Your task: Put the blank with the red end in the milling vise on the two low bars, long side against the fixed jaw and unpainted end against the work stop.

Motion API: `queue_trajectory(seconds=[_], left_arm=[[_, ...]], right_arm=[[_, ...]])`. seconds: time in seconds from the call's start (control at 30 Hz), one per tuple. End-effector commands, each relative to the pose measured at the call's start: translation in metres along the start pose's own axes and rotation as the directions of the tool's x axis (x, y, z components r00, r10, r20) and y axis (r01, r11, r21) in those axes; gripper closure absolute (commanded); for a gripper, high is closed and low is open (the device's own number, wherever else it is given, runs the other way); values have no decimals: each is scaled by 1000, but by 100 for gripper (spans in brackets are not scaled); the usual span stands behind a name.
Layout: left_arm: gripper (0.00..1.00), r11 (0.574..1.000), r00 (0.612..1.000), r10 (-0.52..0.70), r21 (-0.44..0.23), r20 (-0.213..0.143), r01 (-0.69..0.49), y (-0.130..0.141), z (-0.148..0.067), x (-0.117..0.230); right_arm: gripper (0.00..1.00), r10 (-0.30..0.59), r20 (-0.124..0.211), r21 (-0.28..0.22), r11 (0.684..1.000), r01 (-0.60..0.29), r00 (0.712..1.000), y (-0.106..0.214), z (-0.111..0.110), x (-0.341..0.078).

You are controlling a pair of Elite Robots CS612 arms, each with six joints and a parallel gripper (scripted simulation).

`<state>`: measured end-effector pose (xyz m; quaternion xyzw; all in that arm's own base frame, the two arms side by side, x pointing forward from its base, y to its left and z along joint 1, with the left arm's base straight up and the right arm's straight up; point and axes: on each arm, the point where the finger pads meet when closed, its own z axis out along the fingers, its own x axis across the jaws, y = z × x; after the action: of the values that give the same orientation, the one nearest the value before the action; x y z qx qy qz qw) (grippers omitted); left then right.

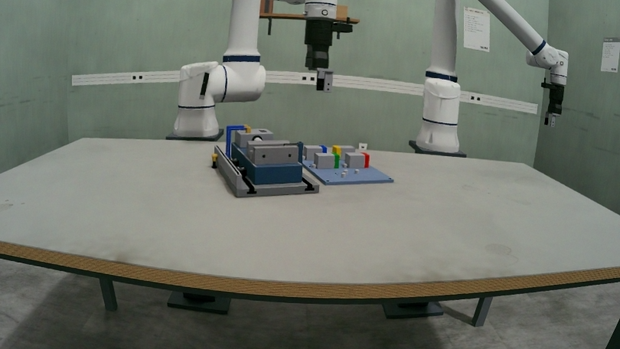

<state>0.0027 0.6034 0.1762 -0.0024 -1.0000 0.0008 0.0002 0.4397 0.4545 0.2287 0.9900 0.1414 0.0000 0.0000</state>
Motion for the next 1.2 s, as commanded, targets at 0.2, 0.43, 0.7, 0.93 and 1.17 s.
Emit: queue_trajectory(seconds=[0.2, 0.43, 0.7, 0.93, 1.17], left_arm=[[0, 1000, 1000, 0, -2, 0, 0, 1, -1, 0], [0, 1000, 1000, 0, -2, 0, 0, 1, -1, 0], [0, 1000, 1000, 0, -2, 0, 0, 1, -1, 0], [0, 1000, 1000, 0, -2, 0, 0, 1, -1, 0], [0, 1000, 1000, 0, -2, 0, 0, 1, -1, 0]], right_arm=[[0, 0, -2, 1, 1000, 0, 1000, 0, 5, 1], [0, 0, -2, 1, 1000, 0, 1000, 0, 7, 1], [0, 0, -2, 1, 1000, 0, 1000, 8, 7, 0], [0, 0, -2, 1, 1000, 0, 1000, 17, 8, -1], [0, 0, -2, 0, 1000, 0, 1000, 16, 8, -1]])
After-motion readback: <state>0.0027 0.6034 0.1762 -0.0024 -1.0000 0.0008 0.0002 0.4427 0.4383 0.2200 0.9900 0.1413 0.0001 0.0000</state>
